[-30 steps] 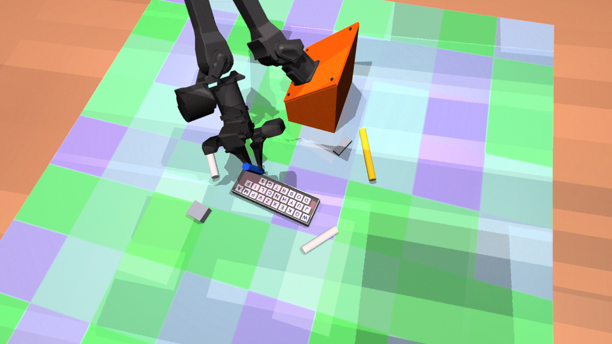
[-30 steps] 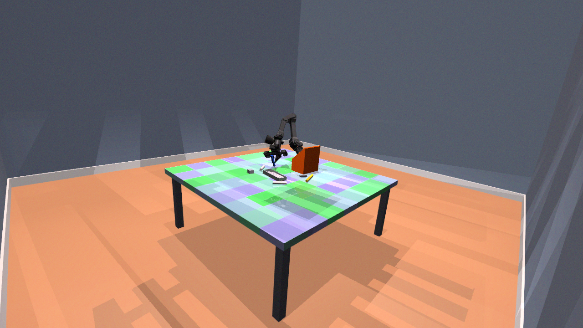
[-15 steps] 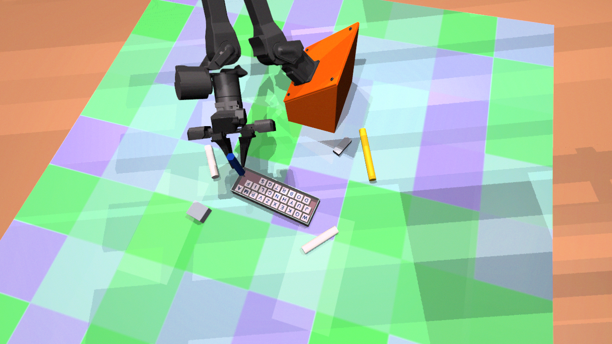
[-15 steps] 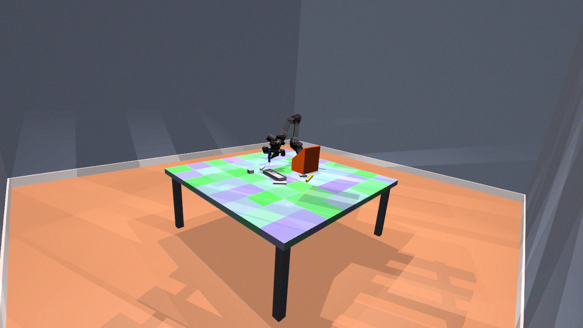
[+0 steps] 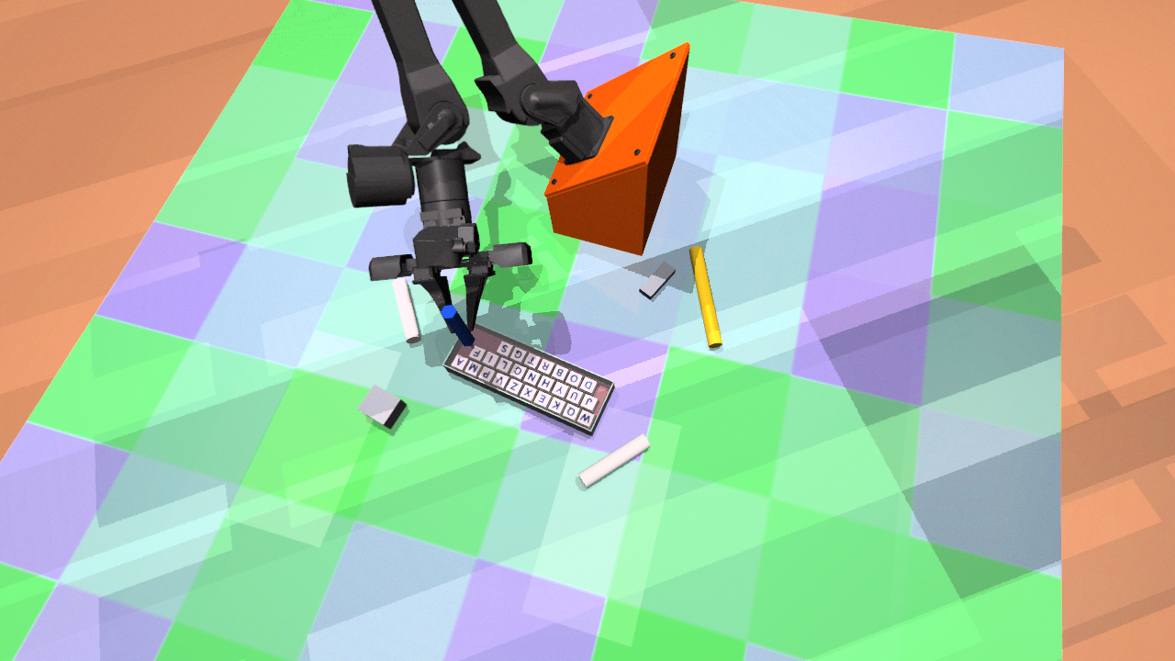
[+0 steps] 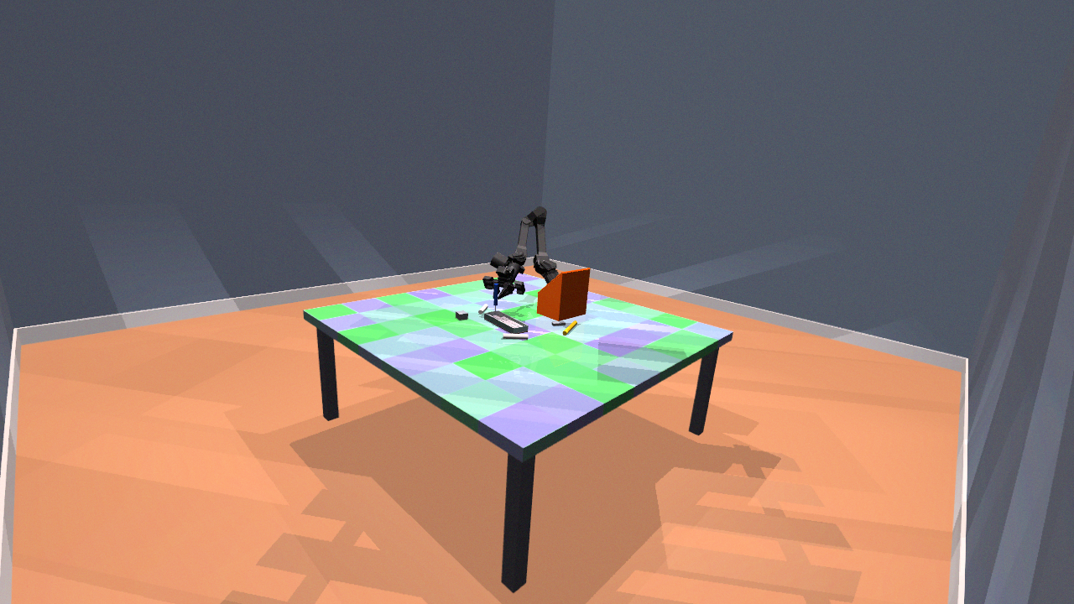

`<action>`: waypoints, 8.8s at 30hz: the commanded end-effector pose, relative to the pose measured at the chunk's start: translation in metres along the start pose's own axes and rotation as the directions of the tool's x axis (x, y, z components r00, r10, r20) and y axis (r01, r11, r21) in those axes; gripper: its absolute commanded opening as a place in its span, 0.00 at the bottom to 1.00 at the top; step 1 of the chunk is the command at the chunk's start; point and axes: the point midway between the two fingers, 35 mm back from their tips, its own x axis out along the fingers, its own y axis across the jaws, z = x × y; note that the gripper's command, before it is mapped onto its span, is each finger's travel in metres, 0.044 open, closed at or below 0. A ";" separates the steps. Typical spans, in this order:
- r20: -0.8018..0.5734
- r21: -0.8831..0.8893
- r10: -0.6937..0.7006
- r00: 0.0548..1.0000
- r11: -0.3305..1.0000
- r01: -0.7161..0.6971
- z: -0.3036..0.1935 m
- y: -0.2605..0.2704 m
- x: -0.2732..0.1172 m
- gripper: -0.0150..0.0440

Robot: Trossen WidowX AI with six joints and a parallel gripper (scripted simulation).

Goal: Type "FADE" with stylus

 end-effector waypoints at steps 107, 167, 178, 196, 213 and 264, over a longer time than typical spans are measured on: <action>0.008 -0.007 -0.001 1.000 1.000 0.001 0.001 -0.022 0.013 0.39; 0.007 -0.008 -0.001 1.000 1.000 0.001 -0.016 -0.023 0.021 0.39; 0.007 -0.008 -0.001 1.000 1.000 0.001 -0.009 -0.023 0.018 0.39; 0.015 -0.024 0.040 0.999 0.999 -0.039 0.020 -0.011 0.010 0.36; 0.004 -0.144 0.286 0.958 0.948 -0.283 0.049 0.069 0.036 0.25; -0.049 -0.256 0.434 0.900 0.865 -0.431 0.029 0.133 0.058 0.34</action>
